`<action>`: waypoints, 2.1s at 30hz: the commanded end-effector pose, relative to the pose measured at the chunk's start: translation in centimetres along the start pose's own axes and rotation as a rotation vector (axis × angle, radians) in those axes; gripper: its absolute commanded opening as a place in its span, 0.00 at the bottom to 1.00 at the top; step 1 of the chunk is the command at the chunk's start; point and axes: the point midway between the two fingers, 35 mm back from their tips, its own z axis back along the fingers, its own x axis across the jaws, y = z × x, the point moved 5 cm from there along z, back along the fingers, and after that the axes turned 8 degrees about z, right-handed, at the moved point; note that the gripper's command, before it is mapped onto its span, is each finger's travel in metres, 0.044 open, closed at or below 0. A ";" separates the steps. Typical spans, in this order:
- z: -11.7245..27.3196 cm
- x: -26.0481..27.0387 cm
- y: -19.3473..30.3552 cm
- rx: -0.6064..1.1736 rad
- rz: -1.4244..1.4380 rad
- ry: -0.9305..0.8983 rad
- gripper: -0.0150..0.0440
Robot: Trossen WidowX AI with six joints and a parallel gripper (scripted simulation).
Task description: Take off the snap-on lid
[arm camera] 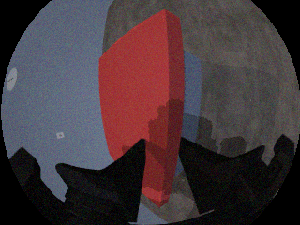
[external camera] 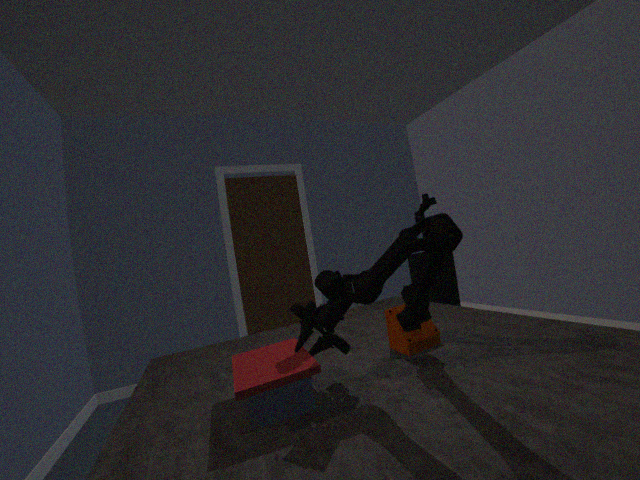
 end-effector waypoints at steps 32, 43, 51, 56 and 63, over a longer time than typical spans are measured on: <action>0.6 0.6 -0.2 0.002 0.005 -0.003 0.25; 0.6 0.7 -0.2 0.000 0.000 -0.004 0.25; 0.5 0.7 -0.2 0.000 0.000 -0.004 0.25; 0.5 0.8 -0.2 0.000 0.000 -0.004 0.25; 0.5 0.8 -0.2 0.000 0.000 -0.004 0.25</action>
